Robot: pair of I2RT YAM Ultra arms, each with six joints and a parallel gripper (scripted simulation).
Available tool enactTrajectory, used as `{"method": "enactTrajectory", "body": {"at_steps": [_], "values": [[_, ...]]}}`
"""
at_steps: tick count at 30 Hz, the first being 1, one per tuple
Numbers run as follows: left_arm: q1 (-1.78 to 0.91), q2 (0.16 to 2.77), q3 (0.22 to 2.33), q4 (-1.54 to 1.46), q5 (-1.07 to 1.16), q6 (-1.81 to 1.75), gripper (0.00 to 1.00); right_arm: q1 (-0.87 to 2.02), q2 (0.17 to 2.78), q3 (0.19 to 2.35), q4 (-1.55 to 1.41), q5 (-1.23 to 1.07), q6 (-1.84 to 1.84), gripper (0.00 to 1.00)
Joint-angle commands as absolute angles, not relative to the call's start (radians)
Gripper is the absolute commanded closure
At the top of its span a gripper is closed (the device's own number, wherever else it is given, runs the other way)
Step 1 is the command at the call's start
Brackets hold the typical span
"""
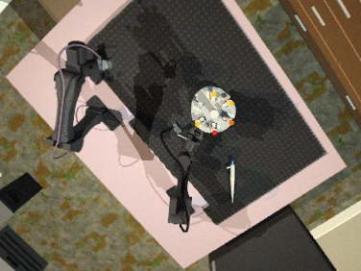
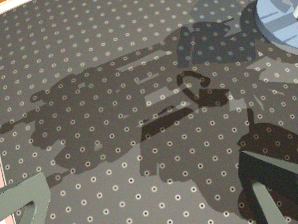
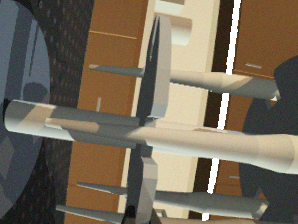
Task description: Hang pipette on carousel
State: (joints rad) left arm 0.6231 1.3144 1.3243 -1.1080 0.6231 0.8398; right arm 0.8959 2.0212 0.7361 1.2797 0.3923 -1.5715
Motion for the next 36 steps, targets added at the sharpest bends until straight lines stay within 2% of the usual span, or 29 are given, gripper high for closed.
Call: {"method": "enactTrajectory", "body": {"at_steps": [1, 5, 11, 12, 36], "values": [[0.632, 1.316, 1.340, -1.096, 0.644, 0.847, 0.00, 0.865, 1.982, 0.704, 1.303, 0.304, -1.569, 1.00], [0.632, 1.316, 1.340, -1.096, 0.644, 0.847, 0.00, 0.802, 1.967, 0.676, 1.315, 0.149, -1.570, 1.00], [0.632, 1.316, 1.340, -1.096, 0.644, 0.847, 0.00, 0.769, 1.965, 0.672, 1.305, 0.103, -1.567, 1.00], [0.632, 1.316, 1.340, -1.096, 0.644, 0.847, 0.00, 0.762, 1.965, 0.671, 1.307, 0.097, -1.567, 0.51], [0.632, 1.316, 1.340, -1.096, 0.644, 0.847, 0.00, 0.767, 1.961, 0.709, 1.311, 0.097, -1.567, 0.51]]}}
